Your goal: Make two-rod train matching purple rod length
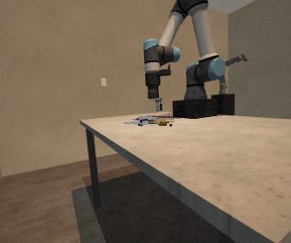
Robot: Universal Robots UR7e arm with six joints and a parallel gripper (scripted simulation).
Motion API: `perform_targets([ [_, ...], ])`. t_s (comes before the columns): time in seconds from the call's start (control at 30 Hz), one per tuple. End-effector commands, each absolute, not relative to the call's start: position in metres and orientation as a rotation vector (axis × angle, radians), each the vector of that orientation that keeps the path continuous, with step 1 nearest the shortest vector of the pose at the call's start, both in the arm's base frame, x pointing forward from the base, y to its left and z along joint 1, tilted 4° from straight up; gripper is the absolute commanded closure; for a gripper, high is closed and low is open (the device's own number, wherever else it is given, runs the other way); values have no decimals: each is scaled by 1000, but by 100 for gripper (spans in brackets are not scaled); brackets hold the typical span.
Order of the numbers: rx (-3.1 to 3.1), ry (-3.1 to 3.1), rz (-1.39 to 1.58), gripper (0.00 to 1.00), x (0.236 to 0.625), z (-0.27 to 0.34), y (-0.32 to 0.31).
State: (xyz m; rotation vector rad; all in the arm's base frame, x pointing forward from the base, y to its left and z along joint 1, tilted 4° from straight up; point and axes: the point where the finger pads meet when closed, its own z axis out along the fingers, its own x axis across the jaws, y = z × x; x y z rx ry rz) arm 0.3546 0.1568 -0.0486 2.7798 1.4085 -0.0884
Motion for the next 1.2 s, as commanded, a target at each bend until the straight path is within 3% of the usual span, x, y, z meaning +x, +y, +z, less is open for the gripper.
perform_targets([
  [0.0, 2808, 1337, -89, 0, 352, -50, 168],
  [0.53, 2836, 1271, -89, 0, 348, -51, 178],
  [0.57, 2836, 1271, -89, 46, 348, -51, 178],
  [1.17, 2836, 1271, -89, 46, 348, -51, 178],
])
